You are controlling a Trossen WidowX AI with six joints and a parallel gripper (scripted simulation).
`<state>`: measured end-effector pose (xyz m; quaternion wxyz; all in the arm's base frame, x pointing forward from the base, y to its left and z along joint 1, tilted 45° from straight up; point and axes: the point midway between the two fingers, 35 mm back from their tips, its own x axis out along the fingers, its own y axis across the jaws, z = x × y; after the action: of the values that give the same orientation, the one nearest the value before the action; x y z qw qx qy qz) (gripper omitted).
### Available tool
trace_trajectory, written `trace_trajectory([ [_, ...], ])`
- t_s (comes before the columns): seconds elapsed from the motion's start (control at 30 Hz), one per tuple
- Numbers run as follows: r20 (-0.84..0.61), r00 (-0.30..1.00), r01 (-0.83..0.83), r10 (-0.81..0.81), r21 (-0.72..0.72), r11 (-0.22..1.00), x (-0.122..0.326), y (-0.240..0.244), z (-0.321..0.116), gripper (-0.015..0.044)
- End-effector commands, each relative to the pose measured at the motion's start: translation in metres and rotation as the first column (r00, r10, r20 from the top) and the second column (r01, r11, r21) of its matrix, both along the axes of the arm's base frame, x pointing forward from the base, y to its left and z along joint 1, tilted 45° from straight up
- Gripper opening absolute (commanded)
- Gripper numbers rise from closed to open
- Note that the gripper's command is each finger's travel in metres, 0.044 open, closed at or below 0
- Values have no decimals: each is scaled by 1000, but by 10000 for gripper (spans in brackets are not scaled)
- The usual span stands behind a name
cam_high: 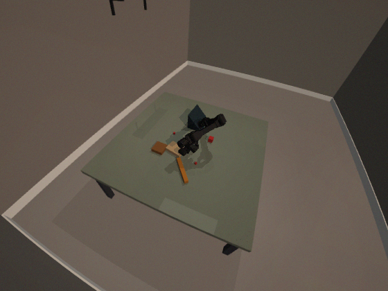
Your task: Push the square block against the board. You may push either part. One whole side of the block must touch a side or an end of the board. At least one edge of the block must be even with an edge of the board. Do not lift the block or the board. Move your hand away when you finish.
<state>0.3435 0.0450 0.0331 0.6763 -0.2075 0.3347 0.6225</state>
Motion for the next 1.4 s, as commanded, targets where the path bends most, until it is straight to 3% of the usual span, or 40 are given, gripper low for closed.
trace_trajectory([
  [0.0,-3,1000,-1,1,5,1000,2,6,5,0],
  [0.37,-3,1000,-2,2,9,1000,5,18,16,0],
  [0.57,-3,1000,-2,2,6,1000,4,-23,49,0],
  [0.73,-12,1000,8,-8,6,1000,4,-26,50,0],
  [1.03,-191,962,195,-196,-24,980,-2,-50,28,0],
  [1.37,-391,824,405,-410,-100,909,-13,-78,2,0],
])
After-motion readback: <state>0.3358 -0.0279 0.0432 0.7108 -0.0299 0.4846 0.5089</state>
